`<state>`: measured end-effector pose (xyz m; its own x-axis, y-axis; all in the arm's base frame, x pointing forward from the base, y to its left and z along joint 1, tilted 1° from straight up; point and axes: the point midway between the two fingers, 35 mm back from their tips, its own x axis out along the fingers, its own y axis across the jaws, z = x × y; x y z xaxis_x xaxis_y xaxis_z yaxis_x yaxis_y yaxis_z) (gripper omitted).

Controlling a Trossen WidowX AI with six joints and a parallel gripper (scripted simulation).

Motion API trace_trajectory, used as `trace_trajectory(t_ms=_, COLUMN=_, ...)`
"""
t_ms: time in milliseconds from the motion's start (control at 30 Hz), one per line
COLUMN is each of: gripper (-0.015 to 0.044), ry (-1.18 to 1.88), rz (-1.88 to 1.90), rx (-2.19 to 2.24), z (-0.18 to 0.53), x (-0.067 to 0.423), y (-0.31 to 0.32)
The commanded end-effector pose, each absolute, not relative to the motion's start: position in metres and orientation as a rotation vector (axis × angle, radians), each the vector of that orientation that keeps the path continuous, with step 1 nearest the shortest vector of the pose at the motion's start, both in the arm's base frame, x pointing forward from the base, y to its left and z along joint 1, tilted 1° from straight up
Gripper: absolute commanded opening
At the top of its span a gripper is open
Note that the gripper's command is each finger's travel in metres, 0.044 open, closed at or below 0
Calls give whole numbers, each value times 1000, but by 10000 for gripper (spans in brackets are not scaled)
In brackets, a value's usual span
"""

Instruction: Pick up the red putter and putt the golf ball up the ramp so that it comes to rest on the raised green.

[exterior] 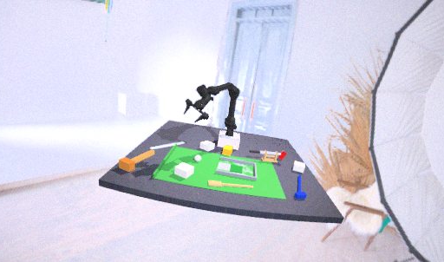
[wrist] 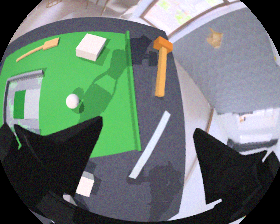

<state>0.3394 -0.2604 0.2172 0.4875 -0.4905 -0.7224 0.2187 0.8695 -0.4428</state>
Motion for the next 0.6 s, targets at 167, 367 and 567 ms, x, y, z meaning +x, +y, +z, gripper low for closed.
trace_trajectory(t_ms=167, gripper=440, ry=1028, rz=75, rx=-523, z=164, x=384, y=-118)
trace_trajectory(t_ms=367, gripper=440, ry=1037, rz=418, rx=-655, z=130, x=379, y=-17)
trace_trajectory(t_ms=567, gripper=440, ry=1020, rz=780, rx=-820, z=100, x=345, y=76)
